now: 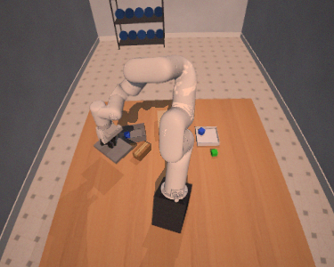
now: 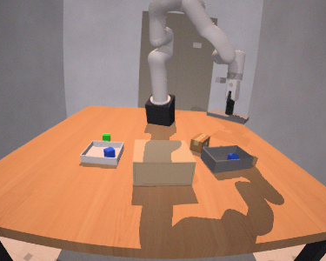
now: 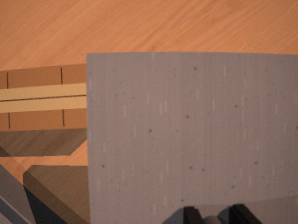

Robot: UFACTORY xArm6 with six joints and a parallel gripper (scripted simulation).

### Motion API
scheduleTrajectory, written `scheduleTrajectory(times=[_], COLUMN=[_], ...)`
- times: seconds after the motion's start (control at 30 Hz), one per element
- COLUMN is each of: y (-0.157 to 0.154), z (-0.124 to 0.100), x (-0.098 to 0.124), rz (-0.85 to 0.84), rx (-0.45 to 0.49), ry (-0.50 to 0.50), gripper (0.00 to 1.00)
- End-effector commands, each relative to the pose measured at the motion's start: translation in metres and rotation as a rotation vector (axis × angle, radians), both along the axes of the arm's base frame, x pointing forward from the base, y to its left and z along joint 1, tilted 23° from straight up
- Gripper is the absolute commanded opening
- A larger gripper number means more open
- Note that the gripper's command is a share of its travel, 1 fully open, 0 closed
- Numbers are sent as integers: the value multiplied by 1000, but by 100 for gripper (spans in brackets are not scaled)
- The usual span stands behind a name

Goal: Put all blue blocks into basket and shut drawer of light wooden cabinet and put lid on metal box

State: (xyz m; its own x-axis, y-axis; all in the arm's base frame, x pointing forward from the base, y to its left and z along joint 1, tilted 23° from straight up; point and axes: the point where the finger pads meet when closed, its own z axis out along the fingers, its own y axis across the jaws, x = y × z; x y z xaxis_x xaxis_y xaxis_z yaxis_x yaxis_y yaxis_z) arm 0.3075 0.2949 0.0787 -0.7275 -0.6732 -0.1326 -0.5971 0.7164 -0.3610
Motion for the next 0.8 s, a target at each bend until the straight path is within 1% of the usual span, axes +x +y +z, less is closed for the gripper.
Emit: scheduleTrajectory(times=[0.0,0.3,0.77], y=[1,-1,-6], z=[-2,-11,-35], x=[2,5,14], rz=[1,1,1], rx=[3,3,3], ry=[-2,-2,-2], gripper=[0,0,0])
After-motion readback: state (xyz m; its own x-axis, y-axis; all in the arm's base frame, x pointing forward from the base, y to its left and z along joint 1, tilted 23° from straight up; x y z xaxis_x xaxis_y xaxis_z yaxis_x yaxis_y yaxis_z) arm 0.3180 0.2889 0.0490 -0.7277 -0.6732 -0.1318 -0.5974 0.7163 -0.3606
